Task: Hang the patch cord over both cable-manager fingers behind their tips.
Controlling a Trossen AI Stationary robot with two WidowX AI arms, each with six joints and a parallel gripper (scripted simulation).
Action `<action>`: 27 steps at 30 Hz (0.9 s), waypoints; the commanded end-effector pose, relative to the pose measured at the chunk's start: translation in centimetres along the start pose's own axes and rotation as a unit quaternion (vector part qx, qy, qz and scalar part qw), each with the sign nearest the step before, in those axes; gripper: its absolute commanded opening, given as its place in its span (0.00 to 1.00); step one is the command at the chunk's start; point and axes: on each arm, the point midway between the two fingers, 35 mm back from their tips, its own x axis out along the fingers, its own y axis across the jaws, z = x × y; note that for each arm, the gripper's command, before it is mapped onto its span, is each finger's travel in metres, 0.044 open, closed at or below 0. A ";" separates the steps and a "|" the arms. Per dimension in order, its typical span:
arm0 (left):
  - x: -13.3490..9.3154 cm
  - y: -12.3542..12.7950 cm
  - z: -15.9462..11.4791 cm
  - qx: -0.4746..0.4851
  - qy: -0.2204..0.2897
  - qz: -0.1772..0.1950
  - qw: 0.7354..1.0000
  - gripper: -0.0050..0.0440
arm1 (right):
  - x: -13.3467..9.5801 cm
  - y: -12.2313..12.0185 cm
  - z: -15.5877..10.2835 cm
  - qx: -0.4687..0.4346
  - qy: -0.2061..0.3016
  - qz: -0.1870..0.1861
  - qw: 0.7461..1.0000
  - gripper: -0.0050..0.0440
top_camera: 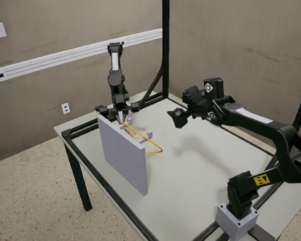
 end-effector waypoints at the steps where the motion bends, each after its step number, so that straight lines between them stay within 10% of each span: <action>1: -1.1 -0.9 2.0 0.028 -0.061 -0.061 0.996 1.00 | -0.5 -0.1 1.0 -0.001 -0.014 -0.001 1.000 0.15; 9: -3.4 -2.3 5.4 0.079 -0.175 -0.123 0.974 1.00 | -0.5 -0.1 1.0 -0.001 -0.014 -0.001 1.000 0.15; 27: -3.5 -2.4 5.9 0.078 -0.179 -0.124 0.973 1.00 | -1.4 -0.6 0.1 -0.003 -0.011 0.000 1.000 0.15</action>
